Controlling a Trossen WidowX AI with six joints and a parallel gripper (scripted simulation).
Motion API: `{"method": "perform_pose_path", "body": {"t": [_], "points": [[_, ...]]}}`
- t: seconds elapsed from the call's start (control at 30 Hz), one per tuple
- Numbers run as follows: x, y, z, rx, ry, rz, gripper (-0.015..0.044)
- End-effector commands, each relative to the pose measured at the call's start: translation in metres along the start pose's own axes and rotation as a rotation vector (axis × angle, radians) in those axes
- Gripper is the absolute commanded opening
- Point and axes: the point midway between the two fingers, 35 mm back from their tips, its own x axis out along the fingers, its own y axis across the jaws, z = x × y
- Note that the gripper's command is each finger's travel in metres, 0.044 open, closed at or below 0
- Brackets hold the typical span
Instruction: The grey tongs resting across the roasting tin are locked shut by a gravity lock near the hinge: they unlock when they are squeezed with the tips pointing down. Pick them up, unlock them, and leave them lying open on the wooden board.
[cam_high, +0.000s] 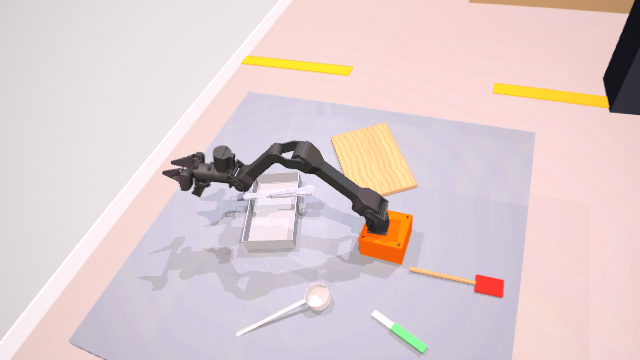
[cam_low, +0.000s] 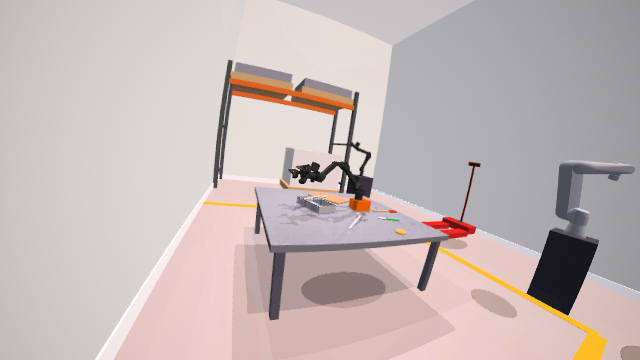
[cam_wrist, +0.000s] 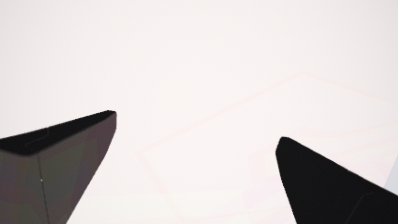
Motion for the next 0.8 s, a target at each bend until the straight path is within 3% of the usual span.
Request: {"method": "perform_pose_path", "body": {"t": [0.0,0.13,0.4,0.6,0.77], "points": [[0.000,0.001,0.001,0.019,-0.008,0.008,0.0374],[-0.001,0.015,0.020,0.253,-0.096,0.126,0.0269],[-0.040,0.054,0.084,0.952,-0.215,0.680,0.0260],[-0.104,0.074,0.114,1.328,-0.044,1.194,0.0260],[-0.138,0.079,0.119,1.420,0.112,1.411,0.0260]]}}
